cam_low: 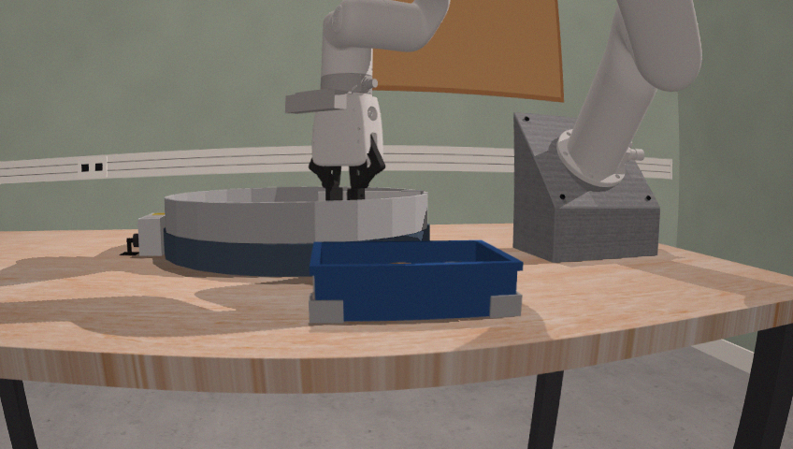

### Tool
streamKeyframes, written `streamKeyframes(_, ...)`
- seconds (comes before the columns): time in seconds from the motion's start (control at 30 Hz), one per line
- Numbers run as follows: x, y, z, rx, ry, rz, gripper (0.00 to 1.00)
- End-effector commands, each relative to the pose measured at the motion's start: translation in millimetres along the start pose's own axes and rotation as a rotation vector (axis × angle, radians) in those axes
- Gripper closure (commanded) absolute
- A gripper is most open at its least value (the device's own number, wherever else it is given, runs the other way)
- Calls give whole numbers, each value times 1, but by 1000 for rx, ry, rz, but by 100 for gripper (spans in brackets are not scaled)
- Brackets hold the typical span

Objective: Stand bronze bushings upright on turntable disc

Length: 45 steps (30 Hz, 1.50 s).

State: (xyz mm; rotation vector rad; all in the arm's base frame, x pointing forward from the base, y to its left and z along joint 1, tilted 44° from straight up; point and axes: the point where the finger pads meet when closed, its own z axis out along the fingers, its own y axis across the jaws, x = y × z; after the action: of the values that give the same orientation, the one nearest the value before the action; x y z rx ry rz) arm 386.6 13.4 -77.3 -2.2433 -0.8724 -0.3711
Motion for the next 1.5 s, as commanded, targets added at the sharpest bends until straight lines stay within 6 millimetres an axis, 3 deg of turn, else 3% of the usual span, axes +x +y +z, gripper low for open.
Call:
streamKeyframes(0.0, 1, 1, -1, -3, 1, -1, 100)
streamKeyframes(0.1, 1, 1, -1, -3, 1, -1, 100)
streamKeyframes(0.13, 1, 1, -1, -3, 1, -1, 58)
streamKeyframes(1.27, 1, 1, -1, -3, 1, -1, 58)
streamKeyframes(1.47, 1, 1, -11, -3, 1, -1, 58)
